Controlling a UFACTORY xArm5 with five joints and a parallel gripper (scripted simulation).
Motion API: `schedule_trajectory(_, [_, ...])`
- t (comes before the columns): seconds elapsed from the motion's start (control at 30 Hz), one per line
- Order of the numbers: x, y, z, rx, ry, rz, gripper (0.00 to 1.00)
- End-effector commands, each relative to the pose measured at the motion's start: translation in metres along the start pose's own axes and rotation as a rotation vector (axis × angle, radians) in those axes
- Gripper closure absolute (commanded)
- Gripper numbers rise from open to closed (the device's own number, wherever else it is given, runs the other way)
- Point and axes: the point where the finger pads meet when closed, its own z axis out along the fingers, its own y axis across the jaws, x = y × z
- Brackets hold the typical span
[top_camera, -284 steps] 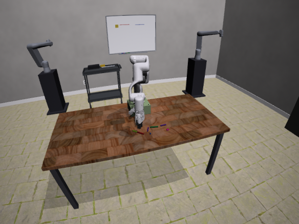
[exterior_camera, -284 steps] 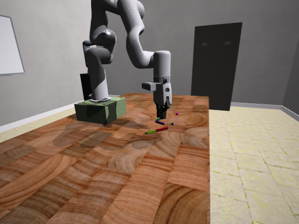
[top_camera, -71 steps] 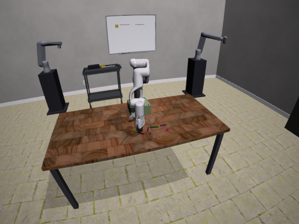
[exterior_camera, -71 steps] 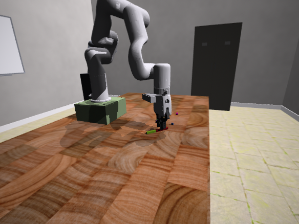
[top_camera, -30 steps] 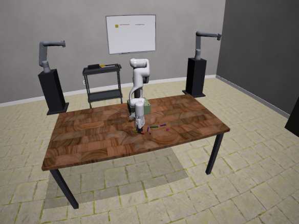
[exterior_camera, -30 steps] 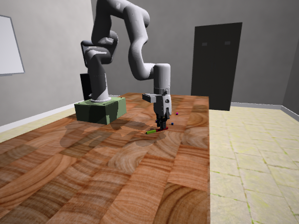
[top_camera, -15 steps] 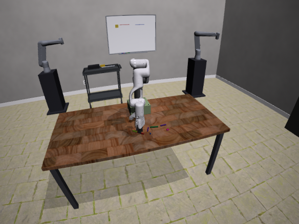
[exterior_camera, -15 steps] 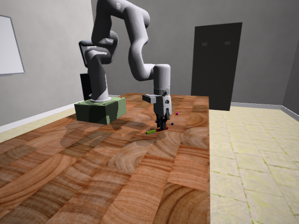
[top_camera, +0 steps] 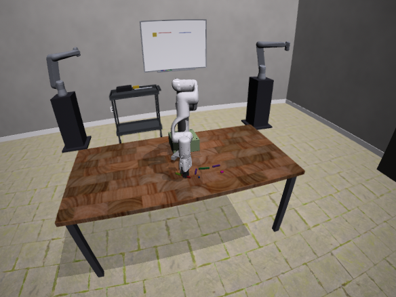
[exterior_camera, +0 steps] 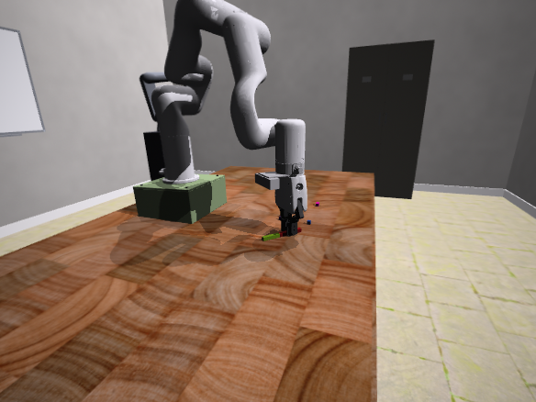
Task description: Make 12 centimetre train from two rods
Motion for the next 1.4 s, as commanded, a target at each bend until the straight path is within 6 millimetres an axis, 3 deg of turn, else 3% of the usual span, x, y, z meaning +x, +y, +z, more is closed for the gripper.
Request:
schedule_trajectory(0.0, [-0.0008,-0.0013,0.0002,0.003,-0.002,0.000,0.76])
schedule_trajectory(1.33, [-0.0008,-0.0013,0.0004,0.003,-0.002,0.000,0.76])
schedule_trajectory(1.37, [-0.0008,-0.0013,0.0004,0.003,-0.002,0.000,0.96])
